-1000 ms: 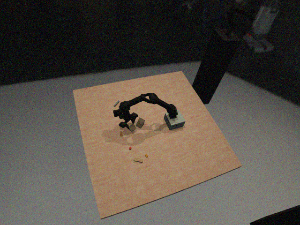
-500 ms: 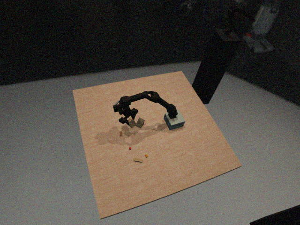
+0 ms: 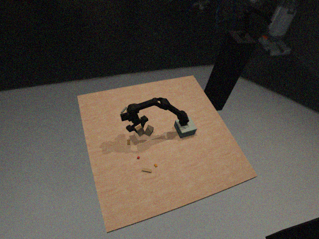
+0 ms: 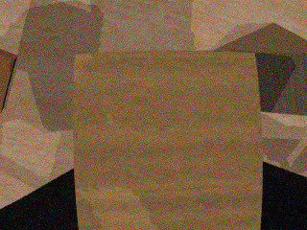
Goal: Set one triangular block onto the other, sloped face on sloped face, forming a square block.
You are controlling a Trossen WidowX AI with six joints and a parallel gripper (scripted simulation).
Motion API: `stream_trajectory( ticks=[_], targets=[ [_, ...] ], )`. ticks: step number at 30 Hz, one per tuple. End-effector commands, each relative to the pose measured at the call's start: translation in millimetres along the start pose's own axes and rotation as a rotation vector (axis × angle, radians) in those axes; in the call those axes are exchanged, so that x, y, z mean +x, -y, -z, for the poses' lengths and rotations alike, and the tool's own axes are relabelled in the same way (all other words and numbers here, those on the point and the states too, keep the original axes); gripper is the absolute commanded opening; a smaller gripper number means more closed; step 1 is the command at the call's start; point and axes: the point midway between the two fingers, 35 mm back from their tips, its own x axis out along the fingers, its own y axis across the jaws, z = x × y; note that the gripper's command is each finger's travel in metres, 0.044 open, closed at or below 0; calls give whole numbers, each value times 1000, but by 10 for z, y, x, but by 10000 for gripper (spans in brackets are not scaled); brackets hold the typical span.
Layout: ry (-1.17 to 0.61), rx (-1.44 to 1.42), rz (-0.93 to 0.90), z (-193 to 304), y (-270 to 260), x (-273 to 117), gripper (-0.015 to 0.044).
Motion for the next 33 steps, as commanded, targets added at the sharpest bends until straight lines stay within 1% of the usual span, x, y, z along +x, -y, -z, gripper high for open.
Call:
stream_trajectory(
  ticks=[1,17,33],
  targets=[
    [53,133,30,15,-14,12,0],
    [267,602,66,69,-31,34,0],
    [501,1052,-33,127,-68,1,0]
  ],
)
